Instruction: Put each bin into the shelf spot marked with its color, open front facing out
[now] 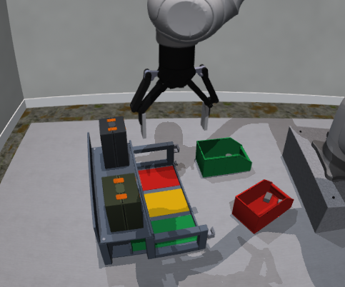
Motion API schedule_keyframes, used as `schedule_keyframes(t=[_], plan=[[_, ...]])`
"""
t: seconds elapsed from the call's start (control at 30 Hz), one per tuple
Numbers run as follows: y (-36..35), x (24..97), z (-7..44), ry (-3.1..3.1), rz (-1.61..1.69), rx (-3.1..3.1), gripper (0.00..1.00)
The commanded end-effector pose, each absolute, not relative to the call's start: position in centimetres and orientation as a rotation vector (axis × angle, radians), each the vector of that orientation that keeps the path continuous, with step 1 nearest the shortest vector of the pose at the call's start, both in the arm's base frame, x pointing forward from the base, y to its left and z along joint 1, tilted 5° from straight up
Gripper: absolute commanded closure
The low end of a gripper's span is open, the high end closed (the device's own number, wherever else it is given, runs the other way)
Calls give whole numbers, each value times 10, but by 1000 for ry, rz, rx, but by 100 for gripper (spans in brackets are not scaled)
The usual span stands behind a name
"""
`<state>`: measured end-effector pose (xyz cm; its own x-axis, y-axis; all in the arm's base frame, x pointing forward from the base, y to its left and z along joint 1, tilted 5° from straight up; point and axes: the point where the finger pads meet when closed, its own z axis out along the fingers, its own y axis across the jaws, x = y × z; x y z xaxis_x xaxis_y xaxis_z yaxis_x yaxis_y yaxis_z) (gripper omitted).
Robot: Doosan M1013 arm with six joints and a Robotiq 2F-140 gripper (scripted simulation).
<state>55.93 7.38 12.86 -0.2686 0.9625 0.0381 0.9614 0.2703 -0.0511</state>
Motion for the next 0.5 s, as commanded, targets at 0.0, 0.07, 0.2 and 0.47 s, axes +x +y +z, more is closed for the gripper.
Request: schedule_keyframes(t=[0.0,0.07,0.2,0.47], plan=[[78,551,118,-2555,9,-1705,0],[78,551,118,-2555,9,-1705,0],[78,551,118,-2555,9,-1705,0],[85,532,94,-2743,-2,-1364,0]])
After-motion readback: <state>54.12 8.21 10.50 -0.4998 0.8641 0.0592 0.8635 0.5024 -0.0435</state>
